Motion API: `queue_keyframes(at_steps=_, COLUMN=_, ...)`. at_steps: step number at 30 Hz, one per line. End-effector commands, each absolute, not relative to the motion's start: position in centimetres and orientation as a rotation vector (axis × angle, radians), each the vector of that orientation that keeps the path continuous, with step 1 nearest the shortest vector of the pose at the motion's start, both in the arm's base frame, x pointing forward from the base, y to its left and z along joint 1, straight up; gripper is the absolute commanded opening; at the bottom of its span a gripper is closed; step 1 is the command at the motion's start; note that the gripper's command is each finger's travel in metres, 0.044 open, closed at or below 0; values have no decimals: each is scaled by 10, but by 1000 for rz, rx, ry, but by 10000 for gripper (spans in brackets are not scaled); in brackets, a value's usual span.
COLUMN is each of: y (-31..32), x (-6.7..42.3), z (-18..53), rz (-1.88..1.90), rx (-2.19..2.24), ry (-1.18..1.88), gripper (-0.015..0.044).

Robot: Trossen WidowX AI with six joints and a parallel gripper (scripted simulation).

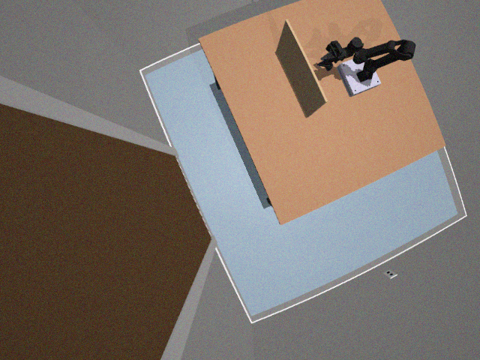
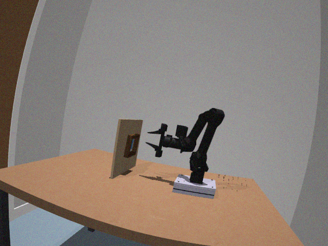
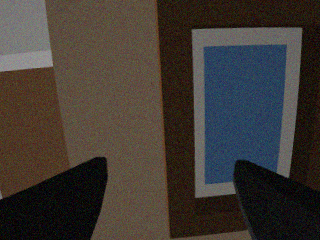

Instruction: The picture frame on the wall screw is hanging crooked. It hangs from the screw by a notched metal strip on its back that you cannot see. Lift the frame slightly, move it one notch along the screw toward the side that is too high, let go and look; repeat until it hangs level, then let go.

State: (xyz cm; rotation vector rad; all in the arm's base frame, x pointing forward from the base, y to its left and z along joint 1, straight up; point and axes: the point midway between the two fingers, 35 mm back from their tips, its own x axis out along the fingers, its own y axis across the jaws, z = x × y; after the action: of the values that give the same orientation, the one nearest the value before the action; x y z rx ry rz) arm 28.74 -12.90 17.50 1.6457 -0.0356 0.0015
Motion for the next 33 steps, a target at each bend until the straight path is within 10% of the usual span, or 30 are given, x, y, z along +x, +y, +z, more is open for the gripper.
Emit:
queue_keyframes(at_steps=1, y=-122, x=266, z=168, rz=2, rx=1685, ry=-22, gripper=260)
queue_keyframes(at_steps=33, y=-127, x=174, z=207, rz=-4, rx=1848, ry=-17, gripper=260)
